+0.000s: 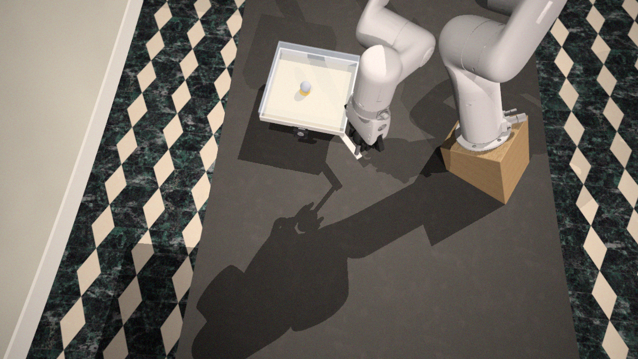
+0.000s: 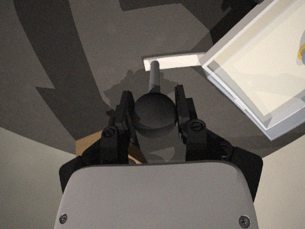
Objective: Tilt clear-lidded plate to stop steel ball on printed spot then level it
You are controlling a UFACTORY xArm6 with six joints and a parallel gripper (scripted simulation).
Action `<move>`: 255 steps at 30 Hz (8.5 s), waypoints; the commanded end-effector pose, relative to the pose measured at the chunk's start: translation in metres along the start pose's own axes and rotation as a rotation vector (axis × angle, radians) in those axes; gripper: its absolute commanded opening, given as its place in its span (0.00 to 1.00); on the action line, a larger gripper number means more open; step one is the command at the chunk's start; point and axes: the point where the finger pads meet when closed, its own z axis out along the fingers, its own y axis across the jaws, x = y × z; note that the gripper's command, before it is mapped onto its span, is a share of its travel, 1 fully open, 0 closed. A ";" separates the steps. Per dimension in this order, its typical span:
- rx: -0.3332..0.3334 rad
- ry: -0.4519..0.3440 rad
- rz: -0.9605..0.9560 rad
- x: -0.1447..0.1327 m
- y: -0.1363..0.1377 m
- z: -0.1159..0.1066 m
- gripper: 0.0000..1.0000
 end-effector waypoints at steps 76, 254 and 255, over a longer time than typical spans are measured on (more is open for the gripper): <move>0.000 0.001 0.001 0.000 0.001 -0.001 0.00; 0.000 0.001 0.001 0.001 0.001 -0.006 0.61; 0.000 0.001 0.001 0.001 0.001 -0.007 0.61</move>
